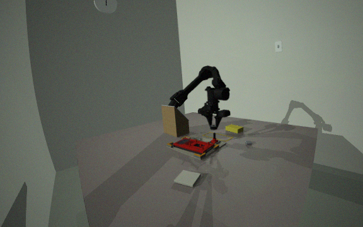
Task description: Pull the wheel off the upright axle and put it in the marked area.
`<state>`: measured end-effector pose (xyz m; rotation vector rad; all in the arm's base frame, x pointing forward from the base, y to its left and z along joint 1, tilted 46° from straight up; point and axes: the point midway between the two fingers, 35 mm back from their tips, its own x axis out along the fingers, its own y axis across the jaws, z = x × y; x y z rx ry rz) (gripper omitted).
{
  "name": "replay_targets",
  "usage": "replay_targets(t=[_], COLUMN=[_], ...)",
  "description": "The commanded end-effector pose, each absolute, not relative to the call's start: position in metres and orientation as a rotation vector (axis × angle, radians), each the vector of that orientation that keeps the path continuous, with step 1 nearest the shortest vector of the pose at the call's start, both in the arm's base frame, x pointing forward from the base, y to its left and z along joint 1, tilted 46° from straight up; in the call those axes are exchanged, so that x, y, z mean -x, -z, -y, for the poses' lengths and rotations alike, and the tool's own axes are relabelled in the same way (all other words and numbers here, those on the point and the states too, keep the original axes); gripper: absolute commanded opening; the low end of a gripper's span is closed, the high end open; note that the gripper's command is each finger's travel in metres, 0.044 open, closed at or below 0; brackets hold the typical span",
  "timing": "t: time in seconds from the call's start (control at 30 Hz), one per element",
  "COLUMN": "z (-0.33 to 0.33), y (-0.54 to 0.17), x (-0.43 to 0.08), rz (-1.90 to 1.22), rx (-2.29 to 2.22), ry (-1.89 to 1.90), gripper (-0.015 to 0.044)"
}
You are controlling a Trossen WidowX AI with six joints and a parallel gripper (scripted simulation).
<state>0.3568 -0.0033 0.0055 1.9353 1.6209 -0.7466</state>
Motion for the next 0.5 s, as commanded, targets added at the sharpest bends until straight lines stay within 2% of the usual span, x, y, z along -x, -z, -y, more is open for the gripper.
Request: replay_targets(t=[0.0, 0.47], z=[0.013, -0.014], y=[-0.015, -0.034], x=[-0.355, -0.348], rz=[-1.61, -1.613], rx=[-1.931, -1.934], ry=[0.739, 0.746], gripper=[0.0, 0.0])
